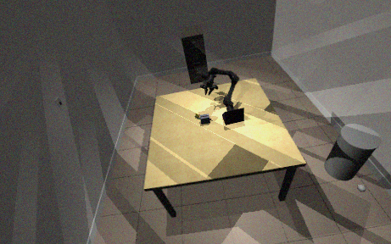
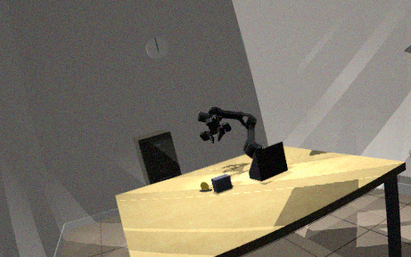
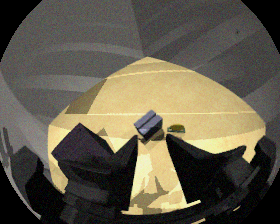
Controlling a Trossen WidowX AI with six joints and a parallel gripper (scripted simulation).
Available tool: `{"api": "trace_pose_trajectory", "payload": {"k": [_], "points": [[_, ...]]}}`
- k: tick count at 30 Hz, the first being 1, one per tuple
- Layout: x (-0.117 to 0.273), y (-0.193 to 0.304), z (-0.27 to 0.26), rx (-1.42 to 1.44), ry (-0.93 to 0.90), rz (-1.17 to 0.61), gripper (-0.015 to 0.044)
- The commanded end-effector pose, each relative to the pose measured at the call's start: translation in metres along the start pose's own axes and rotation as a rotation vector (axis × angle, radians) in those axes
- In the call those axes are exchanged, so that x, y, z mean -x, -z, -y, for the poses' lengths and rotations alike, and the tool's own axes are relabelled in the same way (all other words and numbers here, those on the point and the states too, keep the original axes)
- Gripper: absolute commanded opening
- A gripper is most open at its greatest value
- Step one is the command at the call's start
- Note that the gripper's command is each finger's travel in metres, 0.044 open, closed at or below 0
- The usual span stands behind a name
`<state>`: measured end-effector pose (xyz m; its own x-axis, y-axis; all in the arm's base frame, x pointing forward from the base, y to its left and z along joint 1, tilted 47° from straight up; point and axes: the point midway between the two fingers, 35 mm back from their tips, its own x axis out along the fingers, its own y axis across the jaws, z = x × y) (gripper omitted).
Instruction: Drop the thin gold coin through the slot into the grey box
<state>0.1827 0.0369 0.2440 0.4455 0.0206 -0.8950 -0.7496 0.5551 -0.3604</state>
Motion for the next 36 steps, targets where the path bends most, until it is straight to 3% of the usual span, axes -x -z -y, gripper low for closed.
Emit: {"api": "trace_pose_trajectory", "payload": {"k": [1,12,23,36], "points": [[-0.049,-0.005,0.047,-0.610,0.121,-0.288,0.0161],[-0.101,-0.005,0.085,-1.155,0.459,-0.487,0.0161],[-0.155,-0.007,0.111,-1.547,0.878,-0.472,0.0161],[-0.158,-0.007,0.111,-1.566,0.904,-0.465,0.0161]]}}
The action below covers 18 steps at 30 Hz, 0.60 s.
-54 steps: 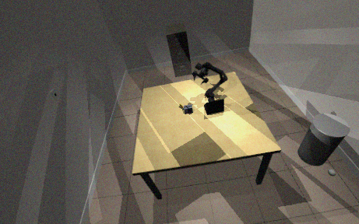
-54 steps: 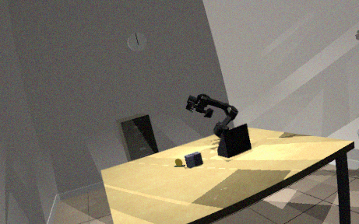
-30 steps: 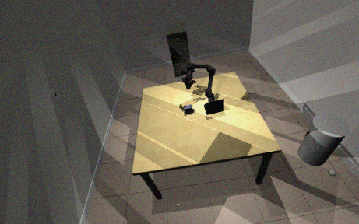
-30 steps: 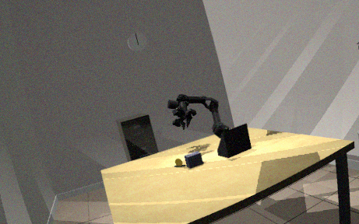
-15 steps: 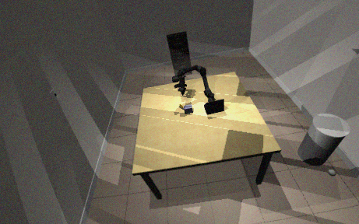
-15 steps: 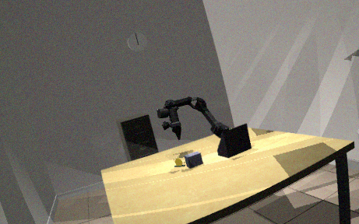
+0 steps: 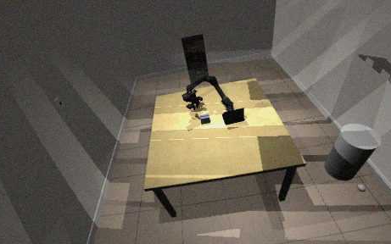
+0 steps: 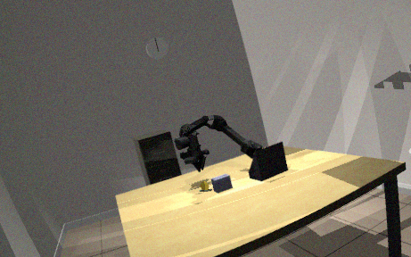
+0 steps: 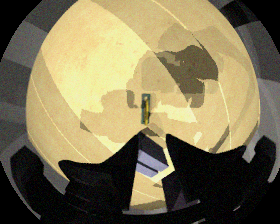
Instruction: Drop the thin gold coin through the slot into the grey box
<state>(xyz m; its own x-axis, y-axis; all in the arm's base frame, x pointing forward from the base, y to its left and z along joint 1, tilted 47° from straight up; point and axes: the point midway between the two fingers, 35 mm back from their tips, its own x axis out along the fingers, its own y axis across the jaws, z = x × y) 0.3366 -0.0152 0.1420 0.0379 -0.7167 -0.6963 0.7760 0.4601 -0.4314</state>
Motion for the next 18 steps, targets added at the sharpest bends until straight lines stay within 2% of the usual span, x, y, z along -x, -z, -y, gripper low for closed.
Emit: {"api": "trace_pose_trajectory", "payload": {"k": [1,4,8,18], "points": [[0.001,-0.004,-0.002,-0.042,0.004,0.019,0.0161],[-0.001,-0.004,-0.002,-0.042,0.004,0.019,0.0161],[-0.032,-0.004,-0.001,-0.042,0.004,0.021,0.0161],[-0.049,-0.004,-0.001,-0.043,0.004,0.021,0.0161]]}}
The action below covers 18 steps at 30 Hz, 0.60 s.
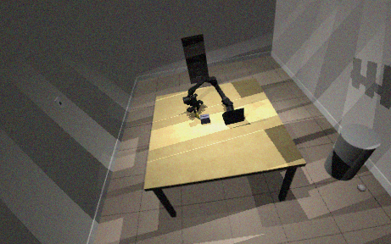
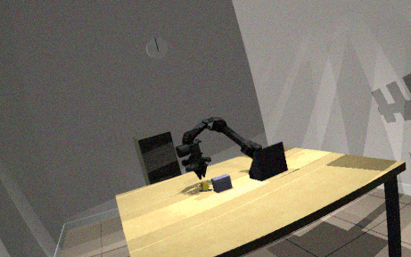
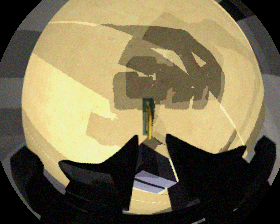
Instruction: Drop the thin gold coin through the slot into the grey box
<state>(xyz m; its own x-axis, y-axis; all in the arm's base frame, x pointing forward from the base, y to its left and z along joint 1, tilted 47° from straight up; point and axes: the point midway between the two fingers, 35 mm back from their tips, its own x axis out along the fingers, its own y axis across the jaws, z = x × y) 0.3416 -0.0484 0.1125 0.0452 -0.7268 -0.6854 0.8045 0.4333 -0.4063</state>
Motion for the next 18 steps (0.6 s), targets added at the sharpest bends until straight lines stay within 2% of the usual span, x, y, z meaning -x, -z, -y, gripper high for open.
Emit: {"api": "trace_pose_trajectory", "payload": {"k": [1,18], "points": [[-0.005,0.000,0.000,0.004,0.001,0.005,0.0161],[-0.032,0.000,-0.001,0.004,0.000,0.005,0.0161]]}}
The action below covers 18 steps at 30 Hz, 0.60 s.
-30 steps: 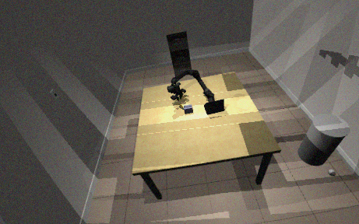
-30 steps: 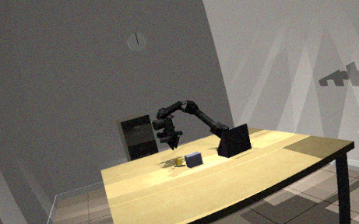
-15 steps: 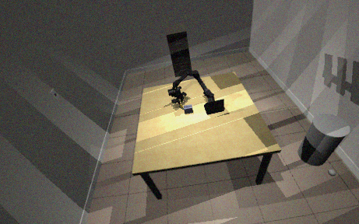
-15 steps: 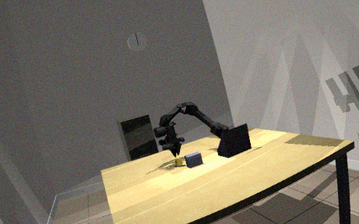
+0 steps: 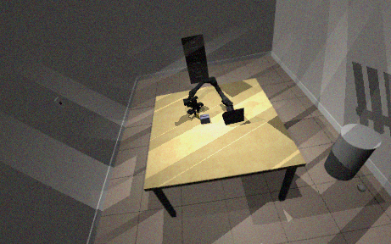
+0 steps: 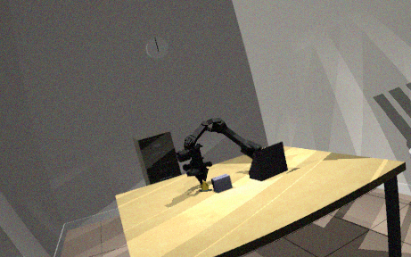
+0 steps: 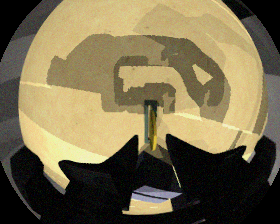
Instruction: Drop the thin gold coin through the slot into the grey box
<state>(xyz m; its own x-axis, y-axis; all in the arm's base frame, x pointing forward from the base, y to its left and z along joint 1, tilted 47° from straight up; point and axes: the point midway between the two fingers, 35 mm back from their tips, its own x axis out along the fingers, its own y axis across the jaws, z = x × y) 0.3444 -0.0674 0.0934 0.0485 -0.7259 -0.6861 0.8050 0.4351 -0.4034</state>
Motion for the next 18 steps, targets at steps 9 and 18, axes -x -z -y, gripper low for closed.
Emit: {"api": "trace_pose_trajectory", "payload": {"k": [9,18], "points": [[-0.019,0.000,0.001,0.005,0.004,0.004,0.0161],[-0.034,0.000,0.002,0.004,0.005,0.006,0.0161]]}}
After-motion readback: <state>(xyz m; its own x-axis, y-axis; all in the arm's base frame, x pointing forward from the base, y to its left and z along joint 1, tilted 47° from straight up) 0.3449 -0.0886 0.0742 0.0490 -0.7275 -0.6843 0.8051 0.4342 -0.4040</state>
